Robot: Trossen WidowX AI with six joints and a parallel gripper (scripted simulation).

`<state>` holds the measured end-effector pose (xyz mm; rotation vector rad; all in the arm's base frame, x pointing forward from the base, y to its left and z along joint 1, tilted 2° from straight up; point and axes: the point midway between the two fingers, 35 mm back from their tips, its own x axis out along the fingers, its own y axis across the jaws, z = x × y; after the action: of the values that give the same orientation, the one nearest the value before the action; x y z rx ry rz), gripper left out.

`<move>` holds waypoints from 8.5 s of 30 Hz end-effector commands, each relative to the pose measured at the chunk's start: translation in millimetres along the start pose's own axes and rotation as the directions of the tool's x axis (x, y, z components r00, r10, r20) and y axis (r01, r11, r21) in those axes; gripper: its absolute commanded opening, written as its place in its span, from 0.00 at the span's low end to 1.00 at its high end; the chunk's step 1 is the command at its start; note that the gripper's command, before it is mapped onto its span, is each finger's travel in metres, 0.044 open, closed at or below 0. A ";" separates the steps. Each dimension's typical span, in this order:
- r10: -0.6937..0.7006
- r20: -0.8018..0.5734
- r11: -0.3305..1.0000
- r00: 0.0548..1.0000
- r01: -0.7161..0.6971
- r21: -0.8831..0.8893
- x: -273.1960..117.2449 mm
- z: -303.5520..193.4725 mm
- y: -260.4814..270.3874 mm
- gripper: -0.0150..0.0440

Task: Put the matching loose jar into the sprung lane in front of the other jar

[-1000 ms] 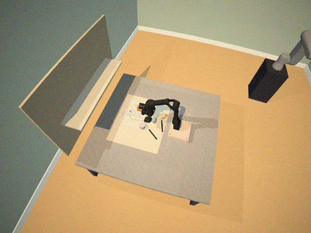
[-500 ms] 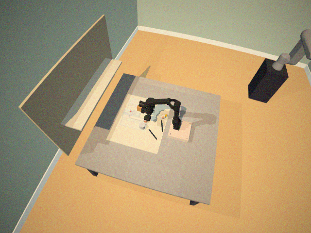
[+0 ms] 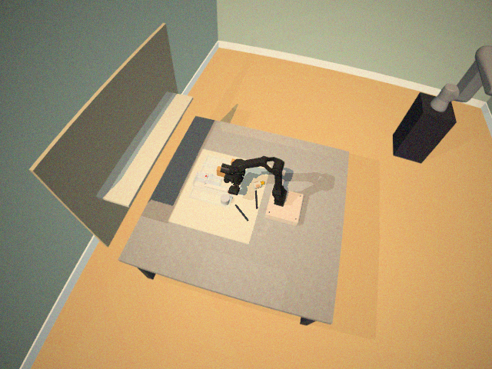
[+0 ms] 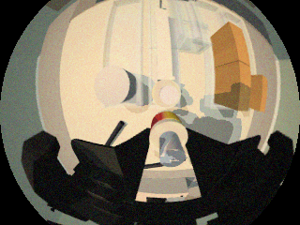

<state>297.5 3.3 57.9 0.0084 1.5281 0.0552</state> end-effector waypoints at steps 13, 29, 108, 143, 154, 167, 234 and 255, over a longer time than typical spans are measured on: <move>-0.002 -0.008 1.000 1.000 0.002 -0.006 17.5 -0.1 -0.4 0.25; -0.002 -0.007 1.000 1.000 0.002 -0.006 17.5 6.0 -0.4 0.25; -0.002 -0.004 1.000 1.000 0.002 -0.006 14.0 36.2 -0.2 0.25; -0.002 -0.003 1.000 1.000 0.002 -0.006 11.5 49.3 -0.1 0.25; -0.002 -0.002 1.000 1.000 0.002 -0.006 10.7 53.4 0.0 0.25; -0.002 -0.002 1.000 1.000 0.002 -0.006 10.7 54.0 0.0 0.25; -0.002 -0.002 1.000 1.000 0.002 -0.006 11.6 60.2 0.0 0.25; -0.002 -0.002 1.000 1.000 0.002 -0.006 19.1 60.4 0.0 0.25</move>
<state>351.1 5.9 40.8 0.0008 1.5607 0.0618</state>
